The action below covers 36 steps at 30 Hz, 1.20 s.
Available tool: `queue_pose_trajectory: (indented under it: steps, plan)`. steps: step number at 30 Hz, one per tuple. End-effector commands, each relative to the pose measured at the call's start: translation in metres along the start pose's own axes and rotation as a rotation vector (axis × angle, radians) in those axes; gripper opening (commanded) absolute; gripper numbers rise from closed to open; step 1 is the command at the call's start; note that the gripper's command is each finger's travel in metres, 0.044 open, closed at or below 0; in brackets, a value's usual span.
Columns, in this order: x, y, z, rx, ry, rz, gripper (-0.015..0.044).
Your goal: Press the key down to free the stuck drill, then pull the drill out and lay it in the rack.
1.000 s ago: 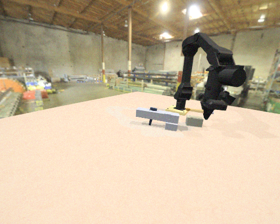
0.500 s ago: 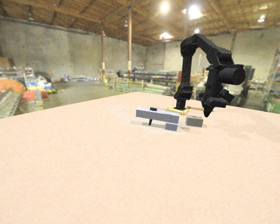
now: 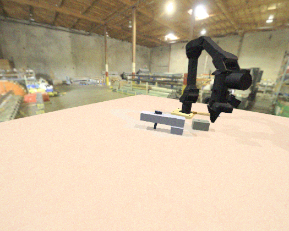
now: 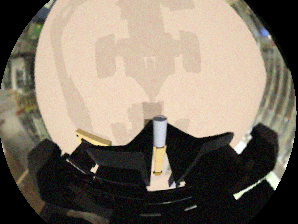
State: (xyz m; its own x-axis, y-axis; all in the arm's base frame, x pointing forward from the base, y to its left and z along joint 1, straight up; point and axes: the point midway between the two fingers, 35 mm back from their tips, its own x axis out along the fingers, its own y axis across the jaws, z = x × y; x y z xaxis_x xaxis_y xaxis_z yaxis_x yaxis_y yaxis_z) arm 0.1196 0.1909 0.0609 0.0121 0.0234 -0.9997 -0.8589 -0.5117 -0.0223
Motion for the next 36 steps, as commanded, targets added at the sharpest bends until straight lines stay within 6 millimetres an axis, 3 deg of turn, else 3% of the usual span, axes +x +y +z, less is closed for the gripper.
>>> queue_pose_trajectory:
  steps: [1,36]
  plan:
    - [0.008,0.000,0.000,0.002,0.001,0.002,0.0000]
    - [0.038,0.000,0.000,0.002,0.001,0.002,0.0000]
